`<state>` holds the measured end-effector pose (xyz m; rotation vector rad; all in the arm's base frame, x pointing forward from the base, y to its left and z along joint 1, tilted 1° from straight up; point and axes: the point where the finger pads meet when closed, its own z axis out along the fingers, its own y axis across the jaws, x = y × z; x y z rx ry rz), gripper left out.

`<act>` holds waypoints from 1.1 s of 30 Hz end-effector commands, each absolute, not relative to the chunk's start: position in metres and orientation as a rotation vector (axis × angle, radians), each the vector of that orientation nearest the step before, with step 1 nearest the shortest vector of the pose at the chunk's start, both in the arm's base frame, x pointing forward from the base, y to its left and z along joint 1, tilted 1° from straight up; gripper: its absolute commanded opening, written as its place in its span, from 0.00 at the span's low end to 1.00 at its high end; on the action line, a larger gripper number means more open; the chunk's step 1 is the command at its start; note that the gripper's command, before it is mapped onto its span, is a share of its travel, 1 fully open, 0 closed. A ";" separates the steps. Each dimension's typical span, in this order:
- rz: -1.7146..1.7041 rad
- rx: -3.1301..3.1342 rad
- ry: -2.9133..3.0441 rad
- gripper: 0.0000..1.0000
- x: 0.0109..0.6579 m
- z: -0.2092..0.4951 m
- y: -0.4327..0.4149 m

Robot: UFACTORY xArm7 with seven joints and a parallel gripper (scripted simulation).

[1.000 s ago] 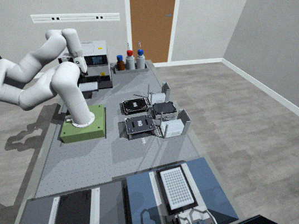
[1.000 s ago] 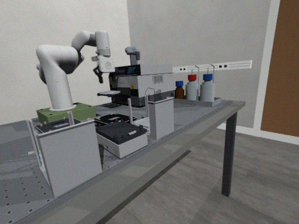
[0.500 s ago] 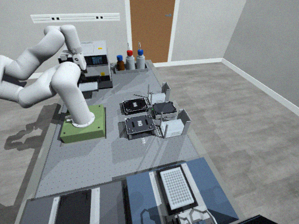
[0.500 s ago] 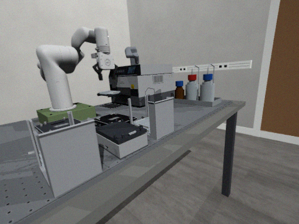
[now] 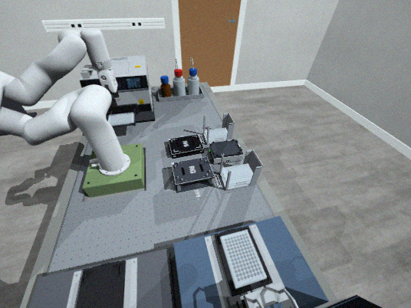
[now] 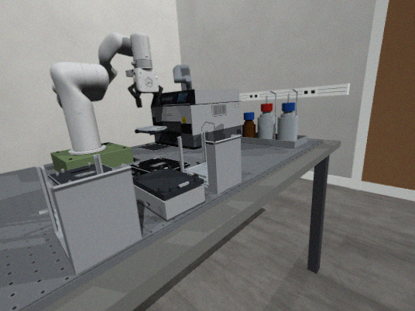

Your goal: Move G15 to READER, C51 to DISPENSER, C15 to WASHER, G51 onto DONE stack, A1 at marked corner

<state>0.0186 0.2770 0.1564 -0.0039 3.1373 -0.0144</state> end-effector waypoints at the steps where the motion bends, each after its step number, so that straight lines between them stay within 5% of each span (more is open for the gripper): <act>1: -0.011 -0.005 3.137 1.00 0.019 0.163 0.277; 33: -0.011 0.302 3.121 1.00 0.085 0.164 0.262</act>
